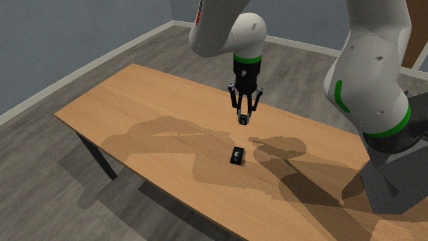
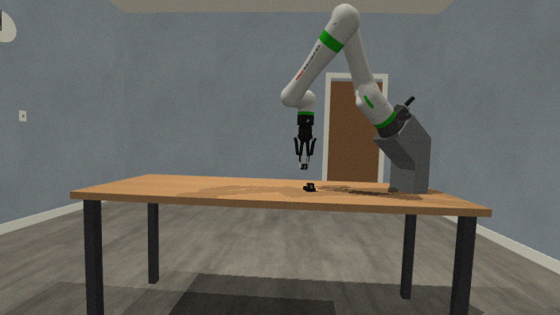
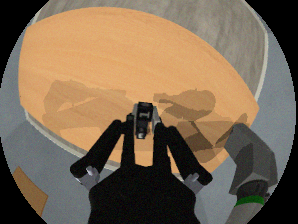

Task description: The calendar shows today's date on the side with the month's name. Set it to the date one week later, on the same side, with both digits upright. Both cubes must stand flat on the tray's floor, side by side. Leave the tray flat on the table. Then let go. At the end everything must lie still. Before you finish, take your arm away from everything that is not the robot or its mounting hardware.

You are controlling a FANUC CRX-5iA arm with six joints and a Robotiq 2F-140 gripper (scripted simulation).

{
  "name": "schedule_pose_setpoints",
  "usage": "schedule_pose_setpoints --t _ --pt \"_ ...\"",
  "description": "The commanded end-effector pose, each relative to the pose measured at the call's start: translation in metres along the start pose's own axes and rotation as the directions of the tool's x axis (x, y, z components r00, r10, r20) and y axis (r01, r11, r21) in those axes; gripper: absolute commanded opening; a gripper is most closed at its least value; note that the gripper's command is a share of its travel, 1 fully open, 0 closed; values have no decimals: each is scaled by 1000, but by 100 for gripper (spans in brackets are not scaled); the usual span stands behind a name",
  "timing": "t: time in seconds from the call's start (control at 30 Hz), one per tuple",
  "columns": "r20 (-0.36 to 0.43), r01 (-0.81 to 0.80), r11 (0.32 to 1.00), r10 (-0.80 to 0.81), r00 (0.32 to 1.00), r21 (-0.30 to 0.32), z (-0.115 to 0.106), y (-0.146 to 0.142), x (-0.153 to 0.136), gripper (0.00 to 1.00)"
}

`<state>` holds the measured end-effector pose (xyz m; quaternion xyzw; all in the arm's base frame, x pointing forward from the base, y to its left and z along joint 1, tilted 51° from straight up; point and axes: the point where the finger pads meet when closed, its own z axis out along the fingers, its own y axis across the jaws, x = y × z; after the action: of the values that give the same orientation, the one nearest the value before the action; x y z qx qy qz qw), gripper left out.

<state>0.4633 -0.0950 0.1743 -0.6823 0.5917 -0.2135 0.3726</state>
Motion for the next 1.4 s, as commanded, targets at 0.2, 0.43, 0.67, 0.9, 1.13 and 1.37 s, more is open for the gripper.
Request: schedule_pose_setpoints --t 0.2,0.43,0.67,0.9,1.13,1.37 --pt "-16 7 999 -8 1000 -46 -5 14 -50 17" --pt "-2 24 1000 -24 1000 -3 -10 3 -89 17" --pt "0 25 1000 -25 1000 0 -11 2 -91 17" --pt "0 25 1000 -25 1000 0 -10 2 -91 17" --pt "0 25 1000 -25 1000 0 -5 2 -91 17" --pt "0 25 1000 -25 1000 0 13 2 -91 17"
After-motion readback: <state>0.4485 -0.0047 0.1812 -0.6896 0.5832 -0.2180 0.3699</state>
